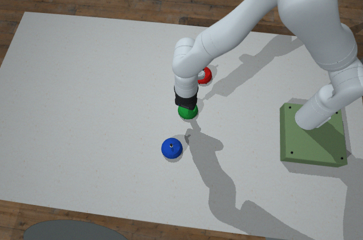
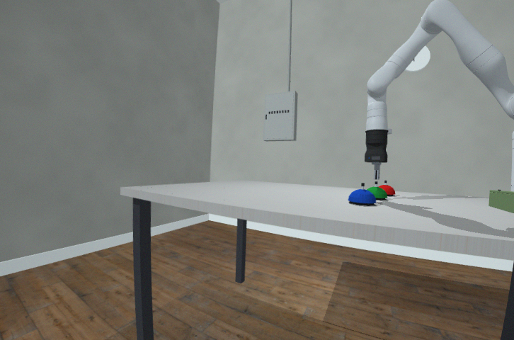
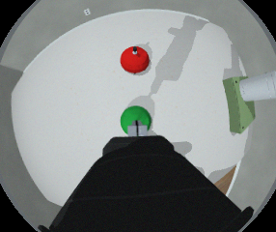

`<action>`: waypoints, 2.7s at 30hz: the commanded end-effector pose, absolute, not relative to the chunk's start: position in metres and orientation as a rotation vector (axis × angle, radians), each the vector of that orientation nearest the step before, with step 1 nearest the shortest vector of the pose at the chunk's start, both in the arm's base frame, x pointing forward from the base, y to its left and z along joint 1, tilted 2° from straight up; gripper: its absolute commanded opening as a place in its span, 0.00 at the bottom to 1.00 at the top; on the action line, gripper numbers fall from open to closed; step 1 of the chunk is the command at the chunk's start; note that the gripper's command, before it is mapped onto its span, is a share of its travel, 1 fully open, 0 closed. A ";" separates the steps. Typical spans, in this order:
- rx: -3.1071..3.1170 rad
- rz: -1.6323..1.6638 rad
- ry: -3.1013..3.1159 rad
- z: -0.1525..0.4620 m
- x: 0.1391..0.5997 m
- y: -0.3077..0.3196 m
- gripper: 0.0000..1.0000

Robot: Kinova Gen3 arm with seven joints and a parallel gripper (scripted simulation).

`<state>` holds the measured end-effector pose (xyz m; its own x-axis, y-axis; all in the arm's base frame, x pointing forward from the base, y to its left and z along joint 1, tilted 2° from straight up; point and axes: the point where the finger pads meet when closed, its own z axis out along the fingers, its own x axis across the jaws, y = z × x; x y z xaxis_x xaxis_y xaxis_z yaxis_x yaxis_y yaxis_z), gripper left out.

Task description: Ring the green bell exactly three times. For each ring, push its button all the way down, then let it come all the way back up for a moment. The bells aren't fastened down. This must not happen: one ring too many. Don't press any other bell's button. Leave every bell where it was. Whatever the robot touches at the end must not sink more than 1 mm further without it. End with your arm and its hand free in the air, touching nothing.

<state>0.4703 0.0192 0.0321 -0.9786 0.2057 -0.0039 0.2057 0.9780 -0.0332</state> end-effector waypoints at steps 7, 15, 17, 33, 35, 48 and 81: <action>0.324 -0.054 3.124 0.034 0.472 0.018 0.17; 0.324 -0.054 3.123 0.034 0.472 0.018 0.17; 0.324 -0.054 3.123 0.034 0.472 0.018 0.17; 0.324 -0.054 3.123 0.034 0.472 0.018 0.17; 0.324 -0.054 3.123 0.034 0.472 0.018 0.17; 0.324 -0.054 3.122 0.034 0.472 0.017 0.17; 0.324 -0.054 3.121 0.033 0.472 0.016 0.17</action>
